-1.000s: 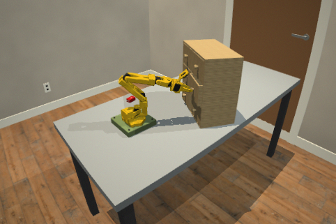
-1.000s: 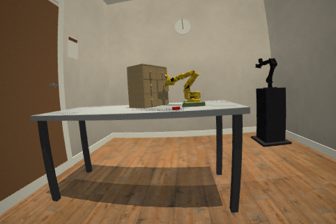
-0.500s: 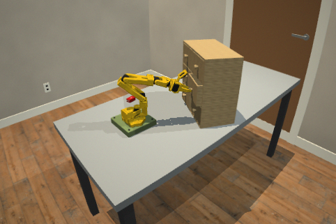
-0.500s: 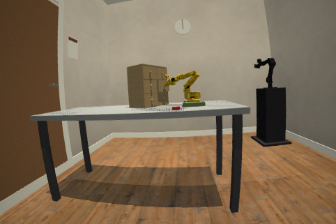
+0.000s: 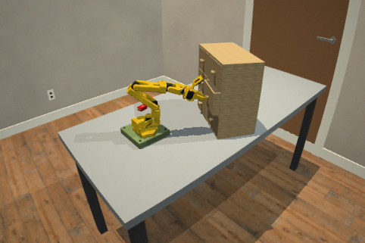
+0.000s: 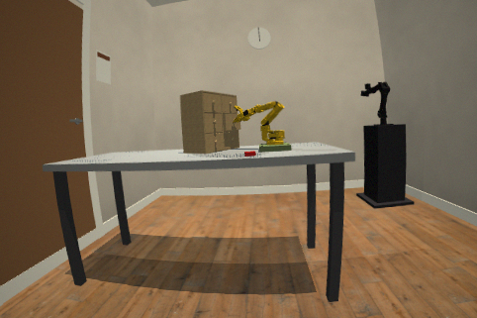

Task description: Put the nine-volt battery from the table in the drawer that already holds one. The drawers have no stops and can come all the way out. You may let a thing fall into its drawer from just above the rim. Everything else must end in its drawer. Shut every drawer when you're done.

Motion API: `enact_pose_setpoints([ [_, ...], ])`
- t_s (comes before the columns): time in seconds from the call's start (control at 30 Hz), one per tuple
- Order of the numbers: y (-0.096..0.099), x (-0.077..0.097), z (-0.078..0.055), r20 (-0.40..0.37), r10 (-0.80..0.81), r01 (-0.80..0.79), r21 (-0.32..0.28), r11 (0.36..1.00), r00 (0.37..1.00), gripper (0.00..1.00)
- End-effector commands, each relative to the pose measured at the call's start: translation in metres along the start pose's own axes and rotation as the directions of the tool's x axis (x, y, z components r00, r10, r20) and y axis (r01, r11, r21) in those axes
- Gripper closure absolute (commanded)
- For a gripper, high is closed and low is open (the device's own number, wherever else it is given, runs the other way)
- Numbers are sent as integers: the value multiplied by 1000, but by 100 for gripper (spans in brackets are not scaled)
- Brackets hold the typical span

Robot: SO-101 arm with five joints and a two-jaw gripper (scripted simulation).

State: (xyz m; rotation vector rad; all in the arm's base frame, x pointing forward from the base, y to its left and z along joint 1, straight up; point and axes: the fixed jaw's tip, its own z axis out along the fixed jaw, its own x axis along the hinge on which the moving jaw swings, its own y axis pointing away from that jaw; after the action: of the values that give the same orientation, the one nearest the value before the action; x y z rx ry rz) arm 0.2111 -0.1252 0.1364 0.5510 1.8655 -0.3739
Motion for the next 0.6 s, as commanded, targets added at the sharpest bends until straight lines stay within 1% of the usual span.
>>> enact_pose_setpoints([
  [0.0, 0, 1, -5, 5, -3, 3, -1, 1000, 1000, 100],
  [0.27, 0, 2, -9, 5, -3, 3, 1, 1000, 1000, 100],
  [0.57, 0, 3, -10, 5, -3, 3, 1, 1000, 1000, 100],
])
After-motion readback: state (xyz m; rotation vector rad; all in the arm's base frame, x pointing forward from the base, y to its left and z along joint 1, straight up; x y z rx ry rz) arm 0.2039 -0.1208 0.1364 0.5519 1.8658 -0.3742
